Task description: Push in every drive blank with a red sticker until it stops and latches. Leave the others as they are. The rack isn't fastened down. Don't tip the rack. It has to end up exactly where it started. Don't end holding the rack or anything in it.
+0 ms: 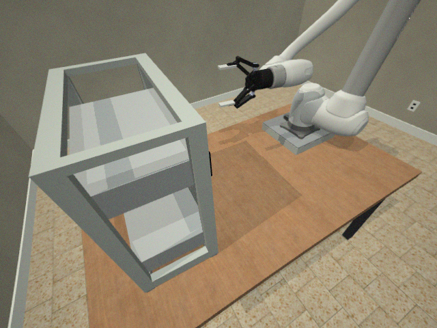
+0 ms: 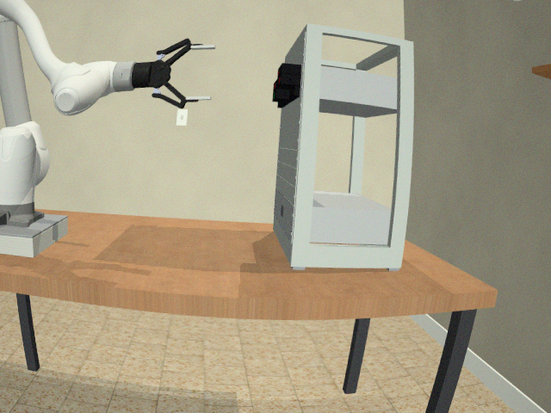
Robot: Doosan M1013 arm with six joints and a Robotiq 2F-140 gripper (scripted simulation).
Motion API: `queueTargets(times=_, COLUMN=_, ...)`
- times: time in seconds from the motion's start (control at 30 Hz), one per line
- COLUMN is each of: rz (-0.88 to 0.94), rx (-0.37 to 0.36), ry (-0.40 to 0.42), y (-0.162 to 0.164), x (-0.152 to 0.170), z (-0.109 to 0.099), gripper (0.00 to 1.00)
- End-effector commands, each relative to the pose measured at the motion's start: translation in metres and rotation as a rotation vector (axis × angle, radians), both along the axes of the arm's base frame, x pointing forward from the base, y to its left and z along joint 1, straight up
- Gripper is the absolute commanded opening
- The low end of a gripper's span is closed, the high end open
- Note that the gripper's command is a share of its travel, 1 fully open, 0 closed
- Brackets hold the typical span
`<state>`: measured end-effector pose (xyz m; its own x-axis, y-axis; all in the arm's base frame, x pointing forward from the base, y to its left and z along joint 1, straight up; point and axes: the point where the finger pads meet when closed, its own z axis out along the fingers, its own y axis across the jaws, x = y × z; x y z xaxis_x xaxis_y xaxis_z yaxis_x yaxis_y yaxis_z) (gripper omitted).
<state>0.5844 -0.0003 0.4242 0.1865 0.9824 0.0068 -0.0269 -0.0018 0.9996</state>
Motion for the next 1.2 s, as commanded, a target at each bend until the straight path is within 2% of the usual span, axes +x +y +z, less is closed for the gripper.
queueTargets(times=0.0, rz=0.039, rx=-0.001, ry=0.011, y=0.013, x=-0.006, z=-0.008, gripper=1.00)
queueTargets(times=0.37, rz=0.084, rx=-0.007, ry=0.029, y=0.027, x=-0.014, z=-0.019, gripper=1.00)
queueTargets(times=1.17, rz=0.087, rx=-0.008, ry=0.031, y=0.028, x=-0.015, z=-0.020, gripper=1.00)
